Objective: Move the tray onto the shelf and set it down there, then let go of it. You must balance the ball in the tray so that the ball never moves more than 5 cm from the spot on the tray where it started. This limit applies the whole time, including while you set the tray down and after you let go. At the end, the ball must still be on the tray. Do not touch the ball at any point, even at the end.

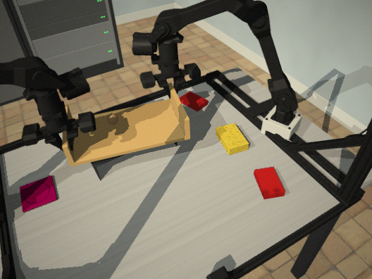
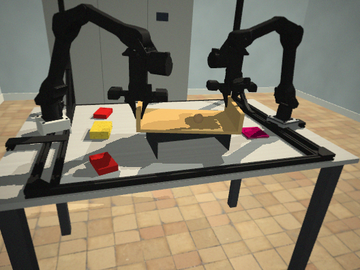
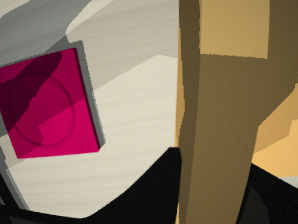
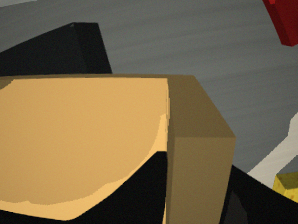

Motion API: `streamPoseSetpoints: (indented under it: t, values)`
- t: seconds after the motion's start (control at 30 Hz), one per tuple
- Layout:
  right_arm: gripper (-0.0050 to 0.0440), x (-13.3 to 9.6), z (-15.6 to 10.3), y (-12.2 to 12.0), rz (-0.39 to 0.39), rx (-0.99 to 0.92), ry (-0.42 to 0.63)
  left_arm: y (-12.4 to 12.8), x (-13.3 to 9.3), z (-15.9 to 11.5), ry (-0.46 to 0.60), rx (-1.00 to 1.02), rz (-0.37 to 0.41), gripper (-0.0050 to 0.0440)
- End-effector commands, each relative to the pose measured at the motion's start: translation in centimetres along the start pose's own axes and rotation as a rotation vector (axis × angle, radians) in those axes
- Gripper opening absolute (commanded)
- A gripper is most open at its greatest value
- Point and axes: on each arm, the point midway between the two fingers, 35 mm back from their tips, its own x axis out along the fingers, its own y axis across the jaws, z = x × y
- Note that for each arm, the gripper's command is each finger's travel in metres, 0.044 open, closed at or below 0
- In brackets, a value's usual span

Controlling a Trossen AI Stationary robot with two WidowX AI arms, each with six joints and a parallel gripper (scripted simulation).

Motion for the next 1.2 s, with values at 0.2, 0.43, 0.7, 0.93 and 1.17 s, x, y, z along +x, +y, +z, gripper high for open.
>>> streamPoseSetpoints:
  t: [0.2, 0.43, 0.7, 0.93, 1.17]
  values:
    - [0.002, -0.29, 0.62, 0.15, 0.001, -0.003, -0.017, 0.1, -0.03, 0.55, -0.017, -0.003, 0.0, 0.002]
    - [0.002, -0.12, 0.77, 0.15, 0.001, -0.003, 0.005, 0.1, -0.2, 0.7, 0.005, -0.003, 0.0, 0.002]
    - [0.002, -0.38, 1.05, 0.23, 0.004, -0.003, -0.035, 0.18, 0.05, 0.98, -0.034, -0.003, 0.003, 0.002]
    - [0.002, -0.3, 1.18, 0.25, 0.002, -0.003, -0.019, 0.2, -0.03, 1.11, -0.019, -0.003, 0.001, 0.002]
    - [0.002, -0.22, 1.31, 0.23, 0.008, -0.003, -0.022, 0.18, -0.12, 1.24, -0.022, -0.003, 0.007, 0.002]
